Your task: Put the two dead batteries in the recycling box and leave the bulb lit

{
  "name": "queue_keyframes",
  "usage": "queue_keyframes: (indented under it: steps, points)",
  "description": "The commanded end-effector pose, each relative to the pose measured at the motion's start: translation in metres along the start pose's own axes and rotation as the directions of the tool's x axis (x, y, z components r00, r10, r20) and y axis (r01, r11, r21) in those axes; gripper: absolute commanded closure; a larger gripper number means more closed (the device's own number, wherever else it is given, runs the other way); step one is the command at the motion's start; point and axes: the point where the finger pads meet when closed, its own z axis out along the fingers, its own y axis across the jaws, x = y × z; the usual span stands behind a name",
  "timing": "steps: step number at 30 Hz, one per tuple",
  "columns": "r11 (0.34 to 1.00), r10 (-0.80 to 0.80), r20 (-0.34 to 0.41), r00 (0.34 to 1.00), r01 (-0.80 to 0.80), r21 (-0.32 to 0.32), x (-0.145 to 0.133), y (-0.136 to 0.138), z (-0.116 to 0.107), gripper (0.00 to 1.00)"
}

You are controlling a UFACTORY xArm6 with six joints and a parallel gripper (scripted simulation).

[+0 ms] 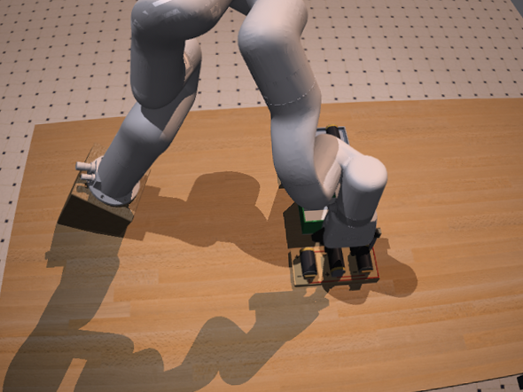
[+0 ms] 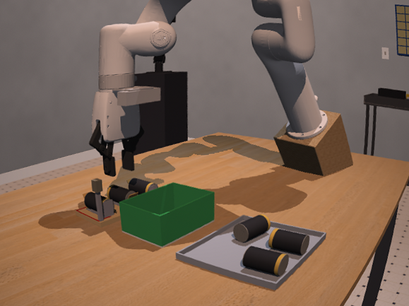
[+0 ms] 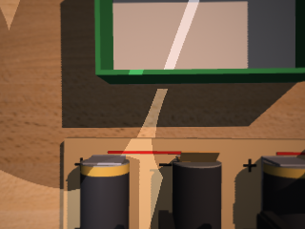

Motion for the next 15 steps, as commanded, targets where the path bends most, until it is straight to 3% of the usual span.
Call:
queue_keyframes:
  steps: [1, 15]
  points:
    - [1.000, 0.000, 0.000, 1.000, 0.000, -0.001, 0.0001, 0.0004, -0.0105, 0.49]
    - [1.000, 0.000, 0.000, 1.000, 0.000, -0.001, 0.0001, 0.0004, -0.0127, 0.49]
